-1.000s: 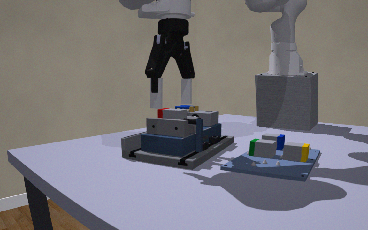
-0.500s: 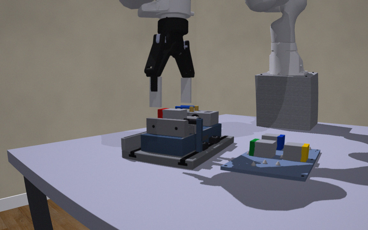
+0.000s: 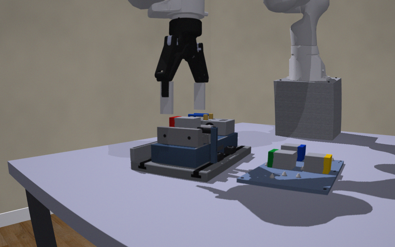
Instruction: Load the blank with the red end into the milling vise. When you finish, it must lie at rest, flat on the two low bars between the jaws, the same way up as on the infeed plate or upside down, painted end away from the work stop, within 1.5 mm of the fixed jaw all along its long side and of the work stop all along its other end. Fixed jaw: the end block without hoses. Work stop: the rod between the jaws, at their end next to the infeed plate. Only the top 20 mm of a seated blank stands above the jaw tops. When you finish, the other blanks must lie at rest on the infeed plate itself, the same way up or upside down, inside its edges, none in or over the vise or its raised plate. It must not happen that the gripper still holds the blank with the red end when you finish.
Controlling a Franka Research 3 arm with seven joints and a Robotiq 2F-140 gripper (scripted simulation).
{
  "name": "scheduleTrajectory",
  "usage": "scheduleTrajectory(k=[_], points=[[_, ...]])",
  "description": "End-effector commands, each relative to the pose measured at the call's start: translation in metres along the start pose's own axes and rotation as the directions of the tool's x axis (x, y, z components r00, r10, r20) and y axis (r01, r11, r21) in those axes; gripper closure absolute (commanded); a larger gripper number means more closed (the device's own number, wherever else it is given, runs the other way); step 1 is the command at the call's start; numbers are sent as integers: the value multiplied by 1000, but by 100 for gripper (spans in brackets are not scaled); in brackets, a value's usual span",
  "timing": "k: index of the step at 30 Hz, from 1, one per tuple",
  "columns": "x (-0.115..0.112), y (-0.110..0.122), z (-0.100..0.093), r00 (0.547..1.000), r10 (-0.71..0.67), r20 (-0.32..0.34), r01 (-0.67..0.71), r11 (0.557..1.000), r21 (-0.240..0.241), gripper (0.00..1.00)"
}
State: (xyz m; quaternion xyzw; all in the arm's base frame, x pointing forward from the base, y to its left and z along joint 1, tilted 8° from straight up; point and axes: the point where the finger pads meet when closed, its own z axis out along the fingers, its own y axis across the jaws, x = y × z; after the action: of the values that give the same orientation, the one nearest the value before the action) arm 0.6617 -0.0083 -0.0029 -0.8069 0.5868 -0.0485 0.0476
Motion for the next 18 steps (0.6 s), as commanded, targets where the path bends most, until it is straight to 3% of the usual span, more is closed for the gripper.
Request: scheduleTrajectory(k=[1, 18], points=[[0, 0, -1, 1000, -5, 1, 5, 1000, -1, 0], [0, 0, -3, 1000, -5, 1, 5, 1000, -1, 0]])
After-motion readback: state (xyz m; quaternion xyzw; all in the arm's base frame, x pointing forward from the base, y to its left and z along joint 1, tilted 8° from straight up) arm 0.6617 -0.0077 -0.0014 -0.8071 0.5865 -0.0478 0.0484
